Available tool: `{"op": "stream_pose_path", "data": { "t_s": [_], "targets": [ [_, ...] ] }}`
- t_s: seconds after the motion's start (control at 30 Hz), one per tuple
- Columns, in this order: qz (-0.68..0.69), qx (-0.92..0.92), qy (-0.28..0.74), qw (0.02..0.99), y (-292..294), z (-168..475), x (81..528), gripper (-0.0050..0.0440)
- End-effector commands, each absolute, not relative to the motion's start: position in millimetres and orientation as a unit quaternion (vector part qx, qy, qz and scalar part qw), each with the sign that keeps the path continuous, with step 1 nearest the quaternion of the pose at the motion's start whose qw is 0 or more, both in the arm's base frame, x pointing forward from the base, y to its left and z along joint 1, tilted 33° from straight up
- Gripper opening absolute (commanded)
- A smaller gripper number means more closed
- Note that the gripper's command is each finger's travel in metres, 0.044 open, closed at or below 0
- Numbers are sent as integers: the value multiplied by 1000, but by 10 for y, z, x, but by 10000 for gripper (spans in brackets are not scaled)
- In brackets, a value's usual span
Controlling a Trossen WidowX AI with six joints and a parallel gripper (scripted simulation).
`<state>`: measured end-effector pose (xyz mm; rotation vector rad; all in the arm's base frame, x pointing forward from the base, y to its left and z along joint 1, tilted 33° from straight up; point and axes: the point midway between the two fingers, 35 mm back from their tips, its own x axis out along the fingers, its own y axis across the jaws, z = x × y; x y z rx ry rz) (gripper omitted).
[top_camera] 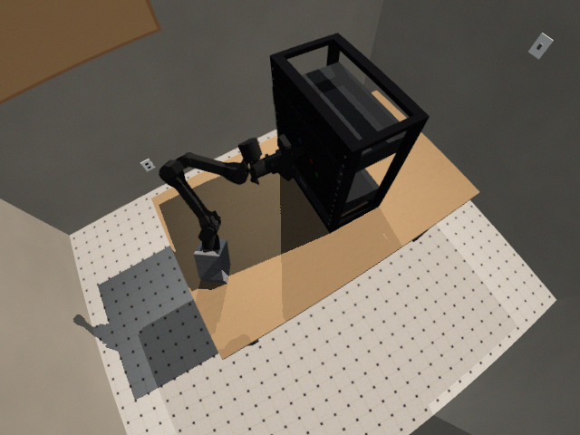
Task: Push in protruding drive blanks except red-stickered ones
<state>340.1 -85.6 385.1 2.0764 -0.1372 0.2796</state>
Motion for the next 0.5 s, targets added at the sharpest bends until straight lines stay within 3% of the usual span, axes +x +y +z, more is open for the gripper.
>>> {"op": "stream_pose_path", "data": {
  "t_s": [0.0, 0.47],
  "targets": [
    [133, 849, -70, 506, -849, 4051, 3382, 0],
    [133, 849, -70, 506, -849, 4073, 3394, 0]
  ]
}}
